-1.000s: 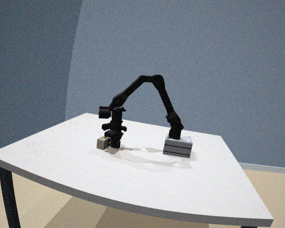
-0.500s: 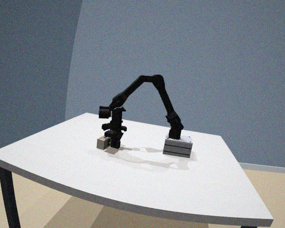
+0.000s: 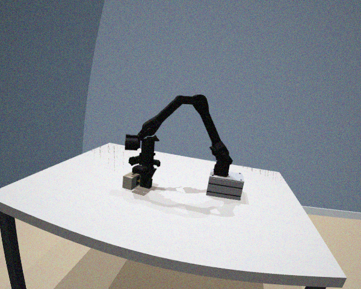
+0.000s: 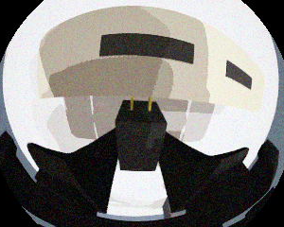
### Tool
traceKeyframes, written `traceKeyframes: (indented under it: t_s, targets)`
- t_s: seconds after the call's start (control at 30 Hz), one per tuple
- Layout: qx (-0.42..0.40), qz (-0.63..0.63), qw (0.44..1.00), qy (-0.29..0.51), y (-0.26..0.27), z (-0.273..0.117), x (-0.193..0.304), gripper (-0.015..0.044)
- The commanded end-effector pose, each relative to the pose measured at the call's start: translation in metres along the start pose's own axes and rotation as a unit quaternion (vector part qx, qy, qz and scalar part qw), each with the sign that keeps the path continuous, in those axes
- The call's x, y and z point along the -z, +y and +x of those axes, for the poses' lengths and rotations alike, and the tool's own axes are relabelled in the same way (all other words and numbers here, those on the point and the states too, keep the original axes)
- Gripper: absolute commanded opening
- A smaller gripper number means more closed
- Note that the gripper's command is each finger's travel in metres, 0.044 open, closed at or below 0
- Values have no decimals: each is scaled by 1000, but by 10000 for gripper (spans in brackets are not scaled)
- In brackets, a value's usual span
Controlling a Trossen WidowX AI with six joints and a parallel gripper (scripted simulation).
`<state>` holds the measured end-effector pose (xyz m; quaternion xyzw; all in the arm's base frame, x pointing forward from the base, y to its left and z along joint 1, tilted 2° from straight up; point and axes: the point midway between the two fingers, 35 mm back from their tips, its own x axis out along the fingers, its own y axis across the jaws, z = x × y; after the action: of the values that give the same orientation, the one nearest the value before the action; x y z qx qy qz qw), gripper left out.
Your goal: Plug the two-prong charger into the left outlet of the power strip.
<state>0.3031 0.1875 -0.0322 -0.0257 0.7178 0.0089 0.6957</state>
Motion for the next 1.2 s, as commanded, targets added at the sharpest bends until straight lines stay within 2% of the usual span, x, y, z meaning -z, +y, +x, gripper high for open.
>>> traceKeyframes:
  t_s: [0.0,1.17]
  targets:
    - [0,-2,1000,0,0,0,0,0]
    - [0,-2,1000,0,0,-1,-5,0]
